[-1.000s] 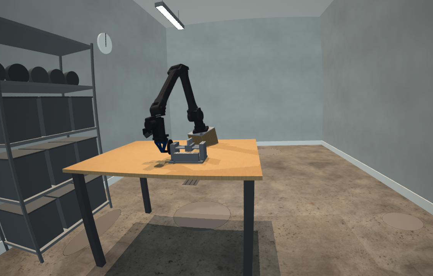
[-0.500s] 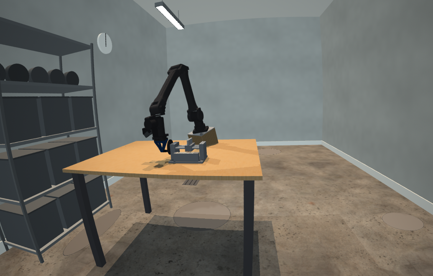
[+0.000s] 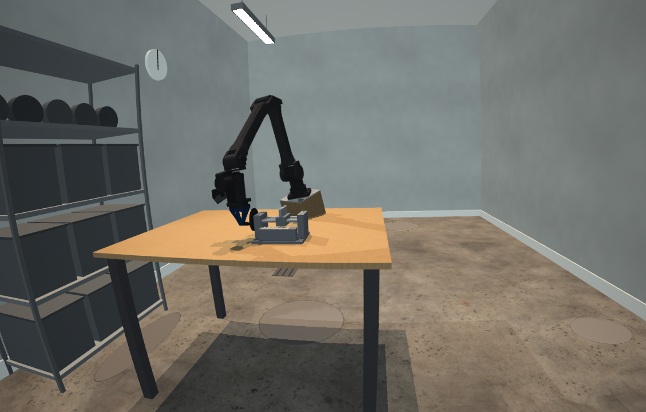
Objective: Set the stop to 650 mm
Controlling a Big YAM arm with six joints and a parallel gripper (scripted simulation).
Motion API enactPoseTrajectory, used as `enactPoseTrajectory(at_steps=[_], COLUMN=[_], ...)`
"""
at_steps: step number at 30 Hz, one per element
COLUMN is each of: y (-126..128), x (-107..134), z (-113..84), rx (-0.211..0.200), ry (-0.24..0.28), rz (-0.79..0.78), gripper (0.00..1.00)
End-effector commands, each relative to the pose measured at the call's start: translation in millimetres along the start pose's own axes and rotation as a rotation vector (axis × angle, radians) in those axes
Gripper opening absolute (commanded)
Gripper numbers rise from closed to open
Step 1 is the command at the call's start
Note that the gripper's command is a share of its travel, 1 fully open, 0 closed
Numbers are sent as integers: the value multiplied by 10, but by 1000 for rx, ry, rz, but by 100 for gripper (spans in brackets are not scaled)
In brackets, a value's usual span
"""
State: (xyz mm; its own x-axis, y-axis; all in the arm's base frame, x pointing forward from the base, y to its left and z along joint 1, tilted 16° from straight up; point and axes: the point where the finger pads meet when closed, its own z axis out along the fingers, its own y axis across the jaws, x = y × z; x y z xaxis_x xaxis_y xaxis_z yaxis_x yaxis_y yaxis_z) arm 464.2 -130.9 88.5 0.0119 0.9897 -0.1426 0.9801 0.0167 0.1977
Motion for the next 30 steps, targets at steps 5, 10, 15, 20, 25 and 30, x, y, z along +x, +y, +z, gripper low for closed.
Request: enactPoseTrajectory(at_steps=[5,10,15,20,25,30], y=[359,349,322,276,272,5], x=[-42,-42,-42,-48,-54,-11], z=[-524,-542,-588,-660,-654,-521], rx=[-110,-110,-110,-110,-117,-60], ry=[-25,-25,-25,-26,-28,-15], rz=[3,2,0,0,1,-4], gripper=[6,6,6,6,6,6])
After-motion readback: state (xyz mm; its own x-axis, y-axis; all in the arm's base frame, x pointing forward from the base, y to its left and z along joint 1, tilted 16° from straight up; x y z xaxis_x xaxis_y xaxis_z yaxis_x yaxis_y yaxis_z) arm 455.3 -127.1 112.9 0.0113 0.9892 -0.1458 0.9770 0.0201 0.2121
